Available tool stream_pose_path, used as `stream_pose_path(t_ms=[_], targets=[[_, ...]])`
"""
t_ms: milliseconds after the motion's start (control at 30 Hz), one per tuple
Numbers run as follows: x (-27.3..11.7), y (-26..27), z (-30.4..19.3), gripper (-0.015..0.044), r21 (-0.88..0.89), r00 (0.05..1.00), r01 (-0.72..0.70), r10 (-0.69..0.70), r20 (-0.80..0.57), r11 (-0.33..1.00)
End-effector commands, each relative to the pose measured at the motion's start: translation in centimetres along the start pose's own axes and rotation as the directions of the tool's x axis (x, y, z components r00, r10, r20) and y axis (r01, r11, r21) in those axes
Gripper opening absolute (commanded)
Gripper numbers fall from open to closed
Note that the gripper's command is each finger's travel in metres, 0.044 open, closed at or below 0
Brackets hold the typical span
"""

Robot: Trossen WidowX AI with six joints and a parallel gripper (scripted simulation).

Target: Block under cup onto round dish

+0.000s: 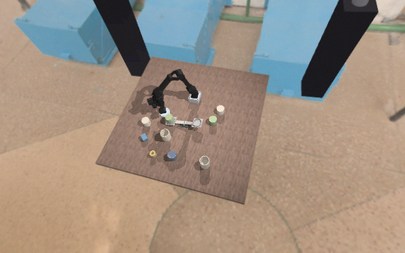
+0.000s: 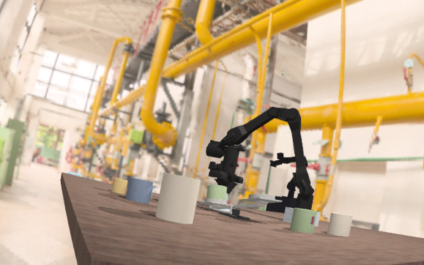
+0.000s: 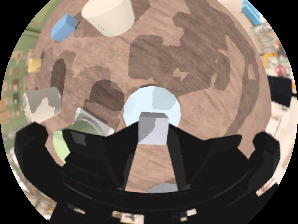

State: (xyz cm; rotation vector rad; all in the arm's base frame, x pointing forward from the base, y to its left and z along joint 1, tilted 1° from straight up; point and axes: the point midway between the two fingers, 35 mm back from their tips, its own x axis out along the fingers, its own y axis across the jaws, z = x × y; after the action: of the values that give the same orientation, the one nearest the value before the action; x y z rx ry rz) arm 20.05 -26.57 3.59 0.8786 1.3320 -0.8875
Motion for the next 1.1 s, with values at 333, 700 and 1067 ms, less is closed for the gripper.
stream_pose_path(t_ms=[333, 700, 1067], targets=[[2.5, -0.1, -0.4, 0.0000, -0.007, 1.000, 0.003, -0.003, -0.019, 1.000], [3.1, -0.1, -0.3, 0.0052, -0.001, 1.000, 0.002, -0.002, -0.010, 1.000], [3.1, -0.1, -0.3, 0.0341, -0.001, 1.000, 0.002, -0.002, -0.010, 1.000]])
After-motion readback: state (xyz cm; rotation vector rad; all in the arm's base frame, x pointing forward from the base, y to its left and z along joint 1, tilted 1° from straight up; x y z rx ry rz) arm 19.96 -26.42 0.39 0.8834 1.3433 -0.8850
